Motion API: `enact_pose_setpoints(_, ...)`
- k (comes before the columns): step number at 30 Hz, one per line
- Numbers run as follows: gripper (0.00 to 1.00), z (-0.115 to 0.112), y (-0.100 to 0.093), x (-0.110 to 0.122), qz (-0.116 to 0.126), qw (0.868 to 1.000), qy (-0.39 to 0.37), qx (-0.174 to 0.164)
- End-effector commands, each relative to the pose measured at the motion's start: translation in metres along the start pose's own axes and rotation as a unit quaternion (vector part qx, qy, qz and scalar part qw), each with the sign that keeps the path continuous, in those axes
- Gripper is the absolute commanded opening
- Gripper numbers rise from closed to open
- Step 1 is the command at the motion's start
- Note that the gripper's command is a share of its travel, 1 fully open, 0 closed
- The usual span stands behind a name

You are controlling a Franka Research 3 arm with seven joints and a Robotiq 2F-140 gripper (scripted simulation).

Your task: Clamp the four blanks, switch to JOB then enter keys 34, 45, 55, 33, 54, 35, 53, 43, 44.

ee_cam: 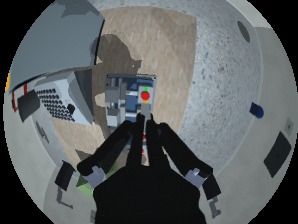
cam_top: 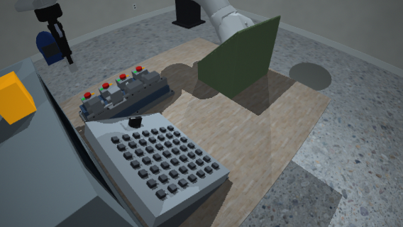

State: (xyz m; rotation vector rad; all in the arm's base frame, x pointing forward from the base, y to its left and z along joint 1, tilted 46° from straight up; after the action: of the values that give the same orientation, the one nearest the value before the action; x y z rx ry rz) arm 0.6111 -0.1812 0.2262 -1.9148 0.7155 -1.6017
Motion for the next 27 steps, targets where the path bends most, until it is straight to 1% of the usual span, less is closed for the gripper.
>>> enact_pose_setpoints(1, 0.00, -0.0046, -0.0037, 0.0018, -0.001, 1.000, 0.001, -0.008)
enact_pose_setpoints(27, 0.00, -0.0045, -0.0060, 0.0018, -0.001, 1.000, 0.001, -0.008)
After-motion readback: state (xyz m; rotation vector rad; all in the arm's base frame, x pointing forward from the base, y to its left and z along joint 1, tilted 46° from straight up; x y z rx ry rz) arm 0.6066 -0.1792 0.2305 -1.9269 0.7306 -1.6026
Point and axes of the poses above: the point where the finger pads meet when closed, its own y axis out along the fingers, its own x axis across the jaws, z = x × y, the point moved 2 cm from there along -y, back along the fingers, and after that the axes turned 11 degrees about -y, right-handed, at the moved point
